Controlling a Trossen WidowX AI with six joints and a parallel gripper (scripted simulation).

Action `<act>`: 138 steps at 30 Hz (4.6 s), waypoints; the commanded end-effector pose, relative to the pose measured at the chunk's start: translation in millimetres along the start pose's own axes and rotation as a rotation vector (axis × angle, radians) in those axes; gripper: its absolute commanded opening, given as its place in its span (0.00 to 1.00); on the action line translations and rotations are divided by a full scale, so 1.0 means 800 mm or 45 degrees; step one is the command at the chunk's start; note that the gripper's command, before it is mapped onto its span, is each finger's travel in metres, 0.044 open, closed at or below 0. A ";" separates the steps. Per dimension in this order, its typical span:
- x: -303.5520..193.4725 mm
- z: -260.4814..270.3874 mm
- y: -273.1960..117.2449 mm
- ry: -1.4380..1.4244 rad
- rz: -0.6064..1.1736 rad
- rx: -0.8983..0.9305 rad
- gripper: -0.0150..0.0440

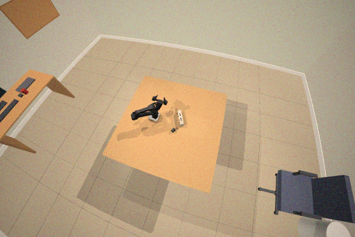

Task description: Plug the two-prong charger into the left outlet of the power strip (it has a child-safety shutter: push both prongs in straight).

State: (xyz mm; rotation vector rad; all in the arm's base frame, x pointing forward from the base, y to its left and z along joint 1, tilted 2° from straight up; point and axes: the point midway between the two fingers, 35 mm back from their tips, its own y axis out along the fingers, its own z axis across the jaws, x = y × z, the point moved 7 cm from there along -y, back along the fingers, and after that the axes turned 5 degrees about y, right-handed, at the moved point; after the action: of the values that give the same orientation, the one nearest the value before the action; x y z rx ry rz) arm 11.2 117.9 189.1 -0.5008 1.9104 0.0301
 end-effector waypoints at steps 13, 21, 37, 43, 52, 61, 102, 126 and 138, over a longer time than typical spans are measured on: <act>-0.013 0.018 -0.004 -0.269 -0.035 0.160 1.00; -0.022 0.031 -0.008 -0.452 -0.088 0.264 1.00; -0.037 0.059 -0.019 -0.812 -0.257 0.434 1.00; -0.042 0.070 -0.024 -0.942 -0.340 0.482 1.00; -0.049 0.087 -0.033 -1.129 -0.482 0.534 1.00; -0.054 0.105 -0.044 -1.303 -0.642 0.558 1.00; -0.060 0.183 -0.109 -1.990 -1.422 0.218 1.00; -0.046 0.223 -0.160 -2.261 -1.747 -0.319 1.00; -0.036 0.240 -0.186 -2.385 -1.813 -0.663 1.00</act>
State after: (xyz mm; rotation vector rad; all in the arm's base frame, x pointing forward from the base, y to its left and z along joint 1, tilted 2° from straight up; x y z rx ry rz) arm 235.7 46.4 172.4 -1.3283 -0.4593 -0.0199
